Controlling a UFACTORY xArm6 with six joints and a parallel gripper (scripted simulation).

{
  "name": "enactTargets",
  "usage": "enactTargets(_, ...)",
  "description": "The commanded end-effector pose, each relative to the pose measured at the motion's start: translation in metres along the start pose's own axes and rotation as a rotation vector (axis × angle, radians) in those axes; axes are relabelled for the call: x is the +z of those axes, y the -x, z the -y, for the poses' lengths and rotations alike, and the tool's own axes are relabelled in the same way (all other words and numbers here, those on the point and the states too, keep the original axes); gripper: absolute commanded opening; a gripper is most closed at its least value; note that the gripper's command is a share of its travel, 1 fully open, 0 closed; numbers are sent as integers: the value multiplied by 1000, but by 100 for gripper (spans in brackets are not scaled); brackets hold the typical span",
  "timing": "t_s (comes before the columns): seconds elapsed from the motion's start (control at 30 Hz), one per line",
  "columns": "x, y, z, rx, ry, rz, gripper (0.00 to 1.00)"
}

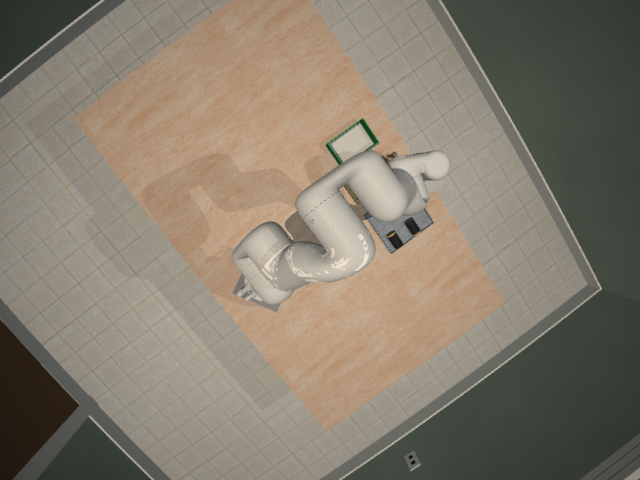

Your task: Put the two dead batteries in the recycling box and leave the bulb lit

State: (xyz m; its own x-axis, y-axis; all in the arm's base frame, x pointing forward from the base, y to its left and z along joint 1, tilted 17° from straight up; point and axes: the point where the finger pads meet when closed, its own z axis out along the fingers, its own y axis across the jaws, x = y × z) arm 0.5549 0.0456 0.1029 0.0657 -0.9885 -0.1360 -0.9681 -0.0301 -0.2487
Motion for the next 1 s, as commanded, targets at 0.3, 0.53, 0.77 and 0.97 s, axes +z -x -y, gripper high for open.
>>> enactTargets(0.3, -2, 0, 2, 0, -5, 0, 51)
enactTargets(0.53, -2, 0, 2, 0, -5, 0, 51)
enactTargets(0.77, -2, 0, 2, 0, -5, 0, 51)
enactTargets(0.97, -13, 0, 2, 0, -5, 0, 51)
